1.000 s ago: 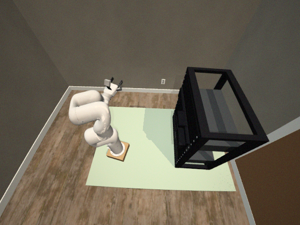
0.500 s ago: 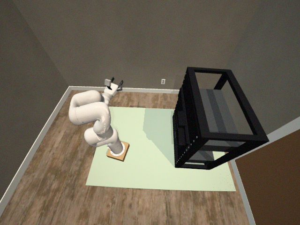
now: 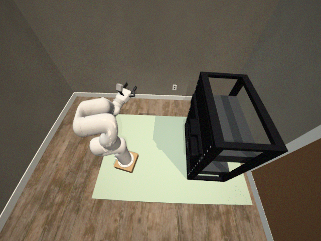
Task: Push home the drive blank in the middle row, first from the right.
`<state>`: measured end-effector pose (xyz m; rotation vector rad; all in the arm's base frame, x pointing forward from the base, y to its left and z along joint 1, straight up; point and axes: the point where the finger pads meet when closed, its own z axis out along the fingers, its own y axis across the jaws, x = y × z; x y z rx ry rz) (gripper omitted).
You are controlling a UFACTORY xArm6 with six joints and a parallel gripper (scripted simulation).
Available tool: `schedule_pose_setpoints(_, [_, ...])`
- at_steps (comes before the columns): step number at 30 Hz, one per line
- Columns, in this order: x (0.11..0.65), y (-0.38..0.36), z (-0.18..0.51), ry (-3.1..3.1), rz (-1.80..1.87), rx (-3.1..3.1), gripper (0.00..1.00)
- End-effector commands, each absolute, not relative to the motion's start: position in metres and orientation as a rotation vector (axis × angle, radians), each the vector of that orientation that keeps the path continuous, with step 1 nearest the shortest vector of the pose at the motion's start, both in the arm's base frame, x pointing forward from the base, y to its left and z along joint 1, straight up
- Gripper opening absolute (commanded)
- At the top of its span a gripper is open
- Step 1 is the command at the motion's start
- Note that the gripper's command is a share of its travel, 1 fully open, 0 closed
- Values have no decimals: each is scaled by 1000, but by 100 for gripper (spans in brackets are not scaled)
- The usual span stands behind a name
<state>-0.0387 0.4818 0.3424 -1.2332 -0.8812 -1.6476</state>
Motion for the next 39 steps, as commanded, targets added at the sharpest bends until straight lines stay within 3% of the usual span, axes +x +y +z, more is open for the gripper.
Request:
schedule_pose_setpoints(1, [-11,481,348,-902,-1708,-1262,100])
schedule_pose_setpoints(24, [170,412,369,-1122,-2128,-1480,100])
schedule_pose_setpoints(39, [272,299,376,-1415,-2432,-1690,100])
